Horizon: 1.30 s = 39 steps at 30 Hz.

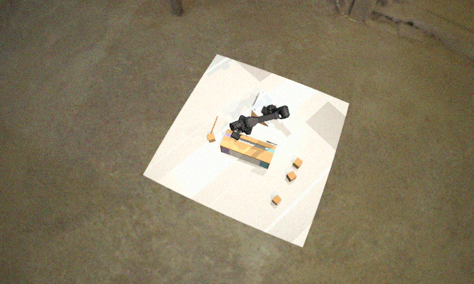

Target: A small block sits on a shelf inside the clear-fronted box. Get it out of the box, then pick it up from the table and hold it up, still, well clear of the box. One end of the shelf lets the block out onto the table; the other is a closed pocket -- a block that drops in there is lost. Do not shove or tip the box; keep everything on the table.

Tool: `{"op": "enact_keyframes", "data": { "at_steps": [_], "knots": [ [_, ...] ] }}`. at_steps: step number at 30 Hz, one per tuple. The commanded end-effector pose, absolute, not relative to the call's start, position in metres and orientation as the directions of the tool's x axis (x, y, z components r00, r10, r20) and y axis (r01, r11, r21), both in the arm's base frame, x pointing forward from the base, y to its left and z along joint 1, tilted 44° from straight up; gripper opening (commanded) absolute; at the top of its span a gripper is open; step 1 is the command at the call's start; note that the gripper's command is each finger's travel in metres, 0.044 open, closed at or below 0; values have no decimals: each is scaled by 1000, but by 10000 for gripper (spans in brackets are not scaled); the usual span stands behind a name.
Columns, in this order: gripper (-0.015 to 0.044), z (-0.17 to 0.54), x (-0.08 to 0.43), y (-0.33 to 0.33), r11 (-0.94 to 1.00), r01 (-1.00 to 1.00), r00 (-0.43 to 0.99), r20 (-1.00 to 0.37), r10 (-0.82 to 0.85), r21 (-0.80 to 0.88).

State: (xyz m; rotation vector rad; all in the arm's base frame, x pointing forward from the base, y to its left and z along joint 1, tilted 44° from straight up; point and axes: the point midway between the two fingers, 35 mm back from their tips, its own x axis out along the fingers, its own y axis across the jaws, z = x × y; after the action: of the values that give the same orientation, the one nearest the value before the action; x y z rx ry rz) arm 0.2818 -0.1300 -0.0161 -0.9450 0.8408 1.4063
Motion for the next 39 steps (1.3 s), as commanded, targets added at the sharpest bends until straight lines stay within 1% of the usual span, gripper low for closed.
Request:
{"op": "enact_keyframes", "data": {
  "at_steps": [1,8,10,12,13,16,18,19,23,26,29,34,39],
  "knots": [
    [400,-3,281,-140,-58,-997,14,-912,410,-42],
    [400,-7,282,-138,-50,-998,22,-913,408,-46],
    [348,-8,282,-138,17,-1000,26,-910,414,-21],
    [295,-9,280,-140,197,-979,37,-902,430,54],
    [285,-9,279,-142,292,-952,43,-898,439,97],
    [285,-11,277,-145,547,-805,62,-884,464,230],
    [285,-12,275,-147,681,-661,76,-874,480,316],
    [285,-12,270,-158,747,-573,111,-871,478,337],
    [285,-14,266,-163,855,-223,138,-853,503,468],
    [285,-15,263,-164,842,59,155,-838,523,536],
    [285,-17,261,-166,755,328,173,-822,542,567],
    [285,-18,259,-168,595,580,195,-804,561,556],
    [285,-20,256,-170,380,780,218,-785,580,497]
  ]
}}
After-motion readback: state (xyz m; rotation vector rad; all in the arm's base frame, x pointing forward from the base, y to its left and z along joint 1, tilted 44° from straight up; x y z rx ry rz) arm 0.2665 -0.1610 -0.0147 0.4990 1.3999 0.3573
